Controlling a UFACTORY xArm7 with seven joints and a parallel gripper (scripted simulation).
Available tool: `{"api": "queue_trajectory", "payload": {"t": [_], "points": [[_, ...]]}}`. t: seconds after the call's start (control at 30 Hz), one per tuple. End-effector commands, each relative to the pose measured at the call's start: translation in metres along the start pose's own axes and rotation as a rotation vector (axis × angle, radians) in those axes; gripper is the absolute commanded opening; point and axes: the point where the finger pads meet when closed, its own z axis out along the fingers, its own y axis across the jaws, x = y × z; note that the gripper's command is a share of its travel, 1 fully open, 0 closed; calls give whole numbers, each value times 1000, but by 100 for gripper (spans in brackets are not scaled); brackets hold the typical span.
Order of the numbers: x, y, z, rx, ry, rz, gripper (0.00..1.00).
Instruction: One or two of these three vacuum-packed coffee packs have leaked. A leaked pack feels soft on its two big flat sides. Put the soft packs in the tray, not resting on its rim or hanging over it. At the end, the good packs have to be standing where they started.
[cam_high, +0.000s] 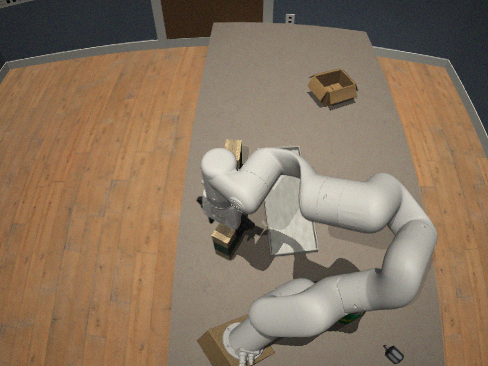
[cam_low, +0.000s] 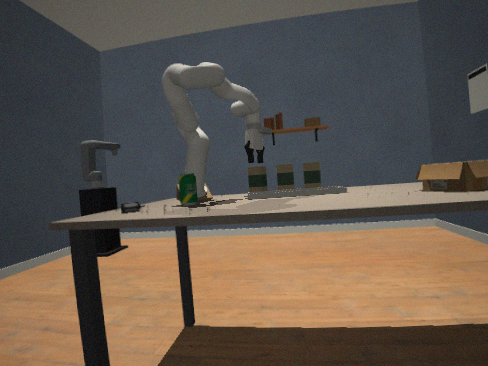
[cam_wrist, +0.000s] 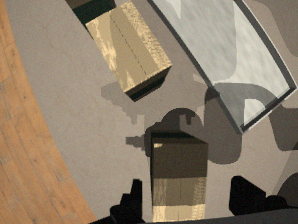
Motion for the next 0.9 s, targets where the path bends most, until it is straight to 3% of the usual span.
{"api": "queue_trajectory", "payload": {"t": [0.0, 0.87], "points": [[1, -2, 8, 5, 3, 1, 86], [2, -3, 9, 5, 3, 1, 86]]}}
